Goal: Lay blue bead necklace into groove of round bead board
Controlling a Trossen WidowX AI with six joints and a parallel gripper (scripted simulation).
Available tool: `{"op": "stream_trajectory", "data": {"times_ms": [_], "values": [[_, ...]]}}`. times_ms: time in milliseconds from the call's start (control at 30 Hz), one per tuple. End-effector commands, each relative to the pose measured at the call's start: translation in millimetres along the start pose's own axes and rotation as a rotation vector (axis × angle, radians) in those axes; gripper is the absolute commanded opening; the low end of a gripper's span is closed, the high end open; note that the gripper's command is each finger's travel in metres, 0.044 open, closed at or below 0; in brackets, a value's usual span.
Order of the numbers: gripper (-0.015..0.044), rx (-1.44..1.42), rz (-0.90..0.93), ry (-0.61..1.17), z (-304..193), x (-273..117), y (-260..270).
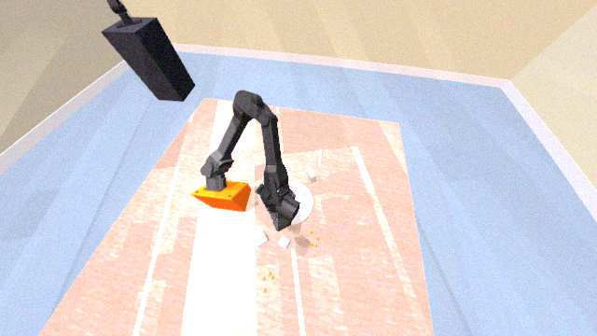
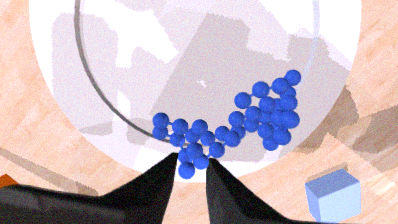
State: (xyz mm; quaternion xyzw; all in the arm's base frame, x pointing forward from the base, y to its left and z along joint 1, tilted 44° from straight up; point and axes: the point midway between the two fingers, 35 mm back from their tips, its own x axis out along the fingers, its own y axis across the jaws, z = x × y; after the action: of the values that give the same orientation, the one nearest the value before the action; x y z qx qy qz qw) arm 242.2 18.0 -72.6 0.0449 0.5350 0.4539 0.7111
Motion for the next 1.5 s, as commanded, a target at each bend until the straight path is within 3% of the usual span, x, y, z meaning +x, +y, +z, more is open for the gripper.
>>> {"op": "stream_trajectory", "data": {"times_ms": [0, 700, 1267, 1467], "values": [[0.0, -0.004, -0.002, -0.005, 1.0, -4.1, -0.6], [0.0, -0.004, -0.002, -0.004, -9.1, 1.1, -0.7], [0.044, -0.004, -0.003, -0.007, -7.9, -3.0, -1.4], [0.044, -0.004, -0.002, -0.004, -7.9, -4.1, -1.4]]}}
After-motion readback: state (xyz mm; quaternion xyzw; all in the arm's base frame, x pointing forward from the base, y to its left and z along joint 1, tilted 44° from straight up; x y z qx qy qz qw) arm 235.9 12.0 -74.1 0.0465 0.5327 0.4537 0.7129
